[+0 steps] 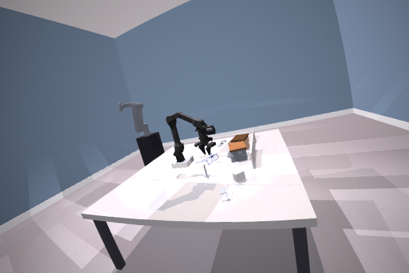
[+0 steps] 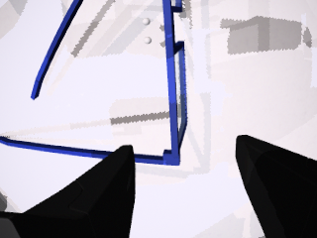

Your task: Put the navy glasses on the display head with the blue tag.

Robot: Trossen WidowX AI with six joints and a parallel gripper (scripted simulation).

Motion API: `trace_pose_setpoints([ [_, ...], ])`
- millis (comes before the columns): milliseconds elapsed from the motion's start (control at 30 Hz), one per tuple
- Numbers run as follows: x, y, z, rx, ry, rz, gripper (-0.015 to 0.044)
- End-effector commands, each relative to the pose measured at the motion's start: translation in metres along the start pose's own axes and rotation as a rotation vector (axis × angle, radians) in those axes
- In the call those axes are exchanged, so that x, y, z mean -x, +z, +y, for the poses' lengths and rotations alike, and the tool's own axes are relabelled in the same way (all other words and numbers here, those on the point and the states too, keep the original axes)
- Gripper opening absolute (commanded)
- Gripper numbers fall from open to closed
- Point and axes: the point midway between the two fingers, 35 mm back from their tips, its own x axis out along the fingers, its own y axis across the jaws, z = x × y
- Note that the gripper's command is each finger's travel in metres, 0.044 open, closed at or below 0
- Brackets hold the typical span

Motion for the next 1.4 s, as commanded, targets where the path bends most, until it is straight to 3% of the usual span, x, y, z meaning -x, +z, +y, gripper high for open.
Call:
trace_pose_setpoints([
  [0,0.002,0.006,0.004,-0.007,-0.004,-0.023,0.0200],
  [100,0.002,0.006,0.004,-0.007,-0.004,-0.023,0.0121],
  [1367,-0.045,0.007,-0.002,-0.007,-0.004,-0.023,0.0120],
])
